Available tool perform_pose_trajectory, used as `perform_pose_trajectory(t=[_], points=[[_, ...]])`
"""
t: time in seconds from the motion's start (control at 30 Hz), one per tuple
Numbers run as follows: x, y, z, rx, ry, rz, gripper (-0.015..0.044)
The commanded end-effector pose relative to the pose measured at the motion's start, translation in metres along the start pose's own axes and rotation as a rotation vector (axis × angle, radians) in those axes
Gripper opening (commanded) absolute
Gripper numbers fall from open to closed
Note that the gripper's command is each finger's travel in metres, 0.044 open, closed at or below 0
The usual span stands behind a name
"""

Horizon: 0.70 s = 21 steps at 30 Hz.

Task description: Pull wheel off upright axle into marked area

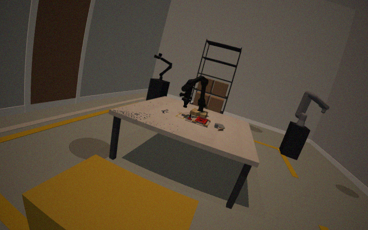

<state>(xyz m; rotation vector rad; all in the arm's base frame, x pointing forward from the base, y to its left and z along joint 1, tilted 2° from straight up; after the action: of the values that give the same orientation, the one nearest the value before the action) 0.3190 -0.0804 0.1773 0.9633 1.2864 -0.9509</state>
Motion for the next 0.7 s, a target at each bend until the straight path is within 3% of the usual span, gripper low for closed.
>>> perform_pose_trajectory(t=[0.0,0.43,0.67], points=[[0.0,-0.012,0.008,-0.005,0.005,0.001,0.0],[0.026,-0.012,0.009,-0.005,0.005,0.001,0.0],[0.065,-0.01,0.01,-0.005,0.005,0.001,0.0]])
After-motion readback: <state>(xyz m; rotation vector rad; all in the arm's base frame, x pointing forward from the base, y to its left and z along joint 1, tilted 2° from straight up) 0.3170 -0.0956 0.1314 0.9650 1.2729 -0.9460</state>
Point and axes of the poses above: the point midway between the two fingers, 35 mm back from their tips, its own x axis out along the fingers, its own y axis across the jaws, z = x × y, the point moved 6 cm from there along -x, back along the fingers, and after that the axes turned 12 degrees about -x, right-handed, at the moved point
